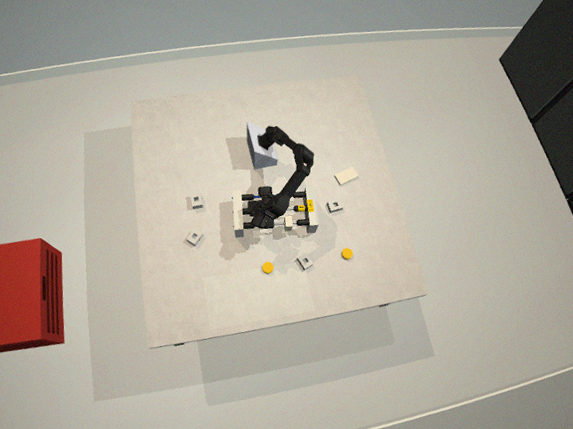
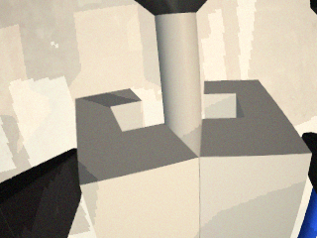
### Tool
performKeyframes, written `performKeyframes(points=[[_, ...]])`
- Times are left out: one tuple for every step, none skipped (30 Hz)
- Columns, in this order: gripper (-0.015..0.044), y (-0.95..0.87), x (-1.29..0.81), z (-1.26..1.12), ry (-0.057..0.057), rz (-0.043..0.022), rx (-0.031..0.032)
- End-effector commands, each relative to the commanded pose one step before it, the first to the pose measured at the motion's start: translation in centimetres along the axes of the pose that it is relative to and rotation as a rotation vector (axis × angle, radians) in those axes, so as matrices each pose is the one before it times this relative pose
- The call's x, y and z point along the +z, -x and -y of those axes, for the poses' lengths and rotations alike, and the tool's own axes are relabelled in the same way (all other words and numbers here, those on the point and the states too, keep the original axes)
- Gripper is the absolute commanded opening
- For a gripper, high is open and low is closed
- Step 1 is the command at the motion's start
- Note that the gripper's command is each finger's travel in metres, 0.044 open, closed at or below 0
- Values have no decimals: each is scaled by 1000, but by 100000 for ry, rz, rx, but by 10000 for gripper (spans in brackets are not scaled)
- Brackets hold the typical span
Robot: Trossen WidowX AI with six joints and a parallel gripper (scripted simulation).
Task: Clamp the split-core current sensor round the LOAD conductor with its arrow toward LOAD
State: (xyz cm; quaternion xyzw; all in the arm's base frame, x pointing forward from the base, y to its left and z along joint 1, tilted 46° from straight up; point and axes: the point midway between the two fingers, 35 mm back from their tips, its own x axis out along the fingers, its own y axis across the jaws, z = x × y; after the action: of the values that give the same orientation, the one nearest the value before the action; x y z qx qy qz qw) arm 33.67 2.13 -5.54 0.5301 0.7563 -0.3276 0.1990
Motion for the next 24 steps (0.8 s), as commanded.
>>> performKeyframes(points=[[440, -595, 116, 85, 394, 319, -2671], [440, -131, 1, 13, 2, -5, -757], [440, -150, 1, 25, 2, -5, -887], [440, -152, 2, 40, 1, -4, -922], [440, -132, 2, 51, 0, -3, -824], [440, -124, 2, 67, 0, -3, -811], [440, -116, 2, 83, 0, -2, -805], [440, -90, 2, 91, -1, -2, -680], [440, -77, 2, 113, -1, -2, -653], [440, -50, 2, 116, -1, -2, -522], [440, -30, 2, 137, -2, -2, -476], [440, -14, 2, 130, -2, -2, -375], [440, -11, 1, 129, -1, -3, -362], [440, -4, -1, 110, -1, -3, -281], [440, 2, 0, 61, 0, -2, -129], [440, 11, -4, 48, -1, -1, -77], [440, 4, -2, 19, 0, 0, -30], [440, 14, -7, 15, -1, 0, 0], [440, 13, -1, 19, -1, 0, 0], [440, 3, 8, 12, -1, 0, 0], [440, 1, 4, 7, 0, 0, 0], [440, 0, 0, 0, 0, 0, 0], [440, 0, 0, 0, 0, 0, 0], [440, 7, -10, 6, 0, 0, 0]])
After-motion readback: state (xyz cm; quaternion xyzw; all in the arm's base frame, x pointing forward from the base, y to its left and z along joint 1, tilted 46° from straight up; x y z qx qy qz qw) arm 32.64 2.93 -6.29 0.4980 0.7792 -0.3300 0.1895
